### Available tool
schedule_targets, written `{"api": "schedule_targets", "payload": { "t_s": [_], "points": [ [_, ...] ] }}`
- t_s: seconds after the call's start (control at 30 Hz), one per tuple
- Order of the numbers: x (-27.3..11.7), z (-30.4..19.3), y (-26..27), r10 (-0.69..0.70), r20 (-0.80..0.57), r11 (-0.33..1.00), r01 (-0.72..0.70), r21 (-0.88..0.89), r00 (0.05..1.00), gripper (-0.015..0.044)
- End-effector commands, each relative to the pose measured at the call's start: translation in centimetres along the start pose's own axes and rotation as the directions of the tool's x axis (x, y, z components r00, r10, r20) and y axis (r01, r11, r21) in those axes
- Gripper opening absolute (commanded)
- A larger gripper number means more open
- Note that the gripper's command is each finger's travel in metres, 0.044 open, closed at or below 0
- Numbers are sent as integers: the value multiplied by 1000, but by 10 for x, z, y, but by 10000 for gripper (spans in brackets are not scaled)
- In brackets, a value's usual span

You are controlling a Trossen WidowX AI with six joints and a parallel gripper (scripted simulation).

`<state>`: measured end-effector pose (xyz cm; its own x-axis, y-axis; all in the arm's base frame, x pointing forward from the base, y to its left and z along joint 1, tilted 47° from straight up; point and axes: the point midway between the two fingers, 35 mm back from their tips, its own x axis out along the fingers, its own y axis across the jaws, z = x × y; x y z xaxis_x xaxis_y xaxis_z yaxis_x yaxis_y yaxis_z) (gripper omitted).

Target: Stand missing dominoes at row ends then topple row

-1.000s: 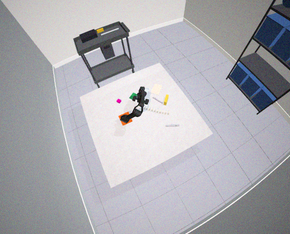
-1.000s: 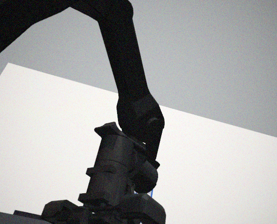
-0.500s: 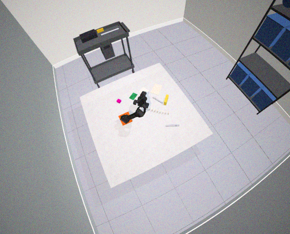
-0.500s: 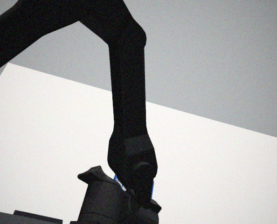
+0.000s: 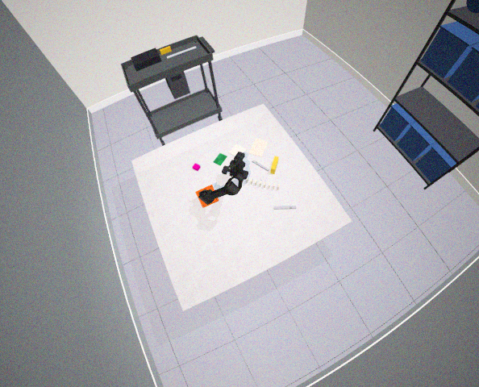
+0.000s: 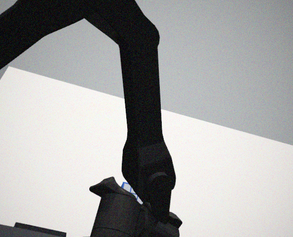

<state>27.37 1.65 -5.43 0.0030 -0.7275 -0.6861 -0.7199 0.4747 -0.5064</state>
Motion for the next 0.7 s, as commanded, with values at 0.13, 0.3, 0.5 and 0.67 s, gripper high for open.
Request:
{"api": "schedule_targets", "payload": {
  "t_s": [0.13,0.3,0.5,0.67],
  "points": [
    [-4,3,-17,-7,14,1000,7,10,1000,0],
    [-4,2,-25,-8,14,1000,8,10,1000,0],
    [-56,1,-39,1,16,1000,-1,11,1000,0],
    [-64,0,-43,-8,13,1000,8,11,1000,0]
  ]
}}
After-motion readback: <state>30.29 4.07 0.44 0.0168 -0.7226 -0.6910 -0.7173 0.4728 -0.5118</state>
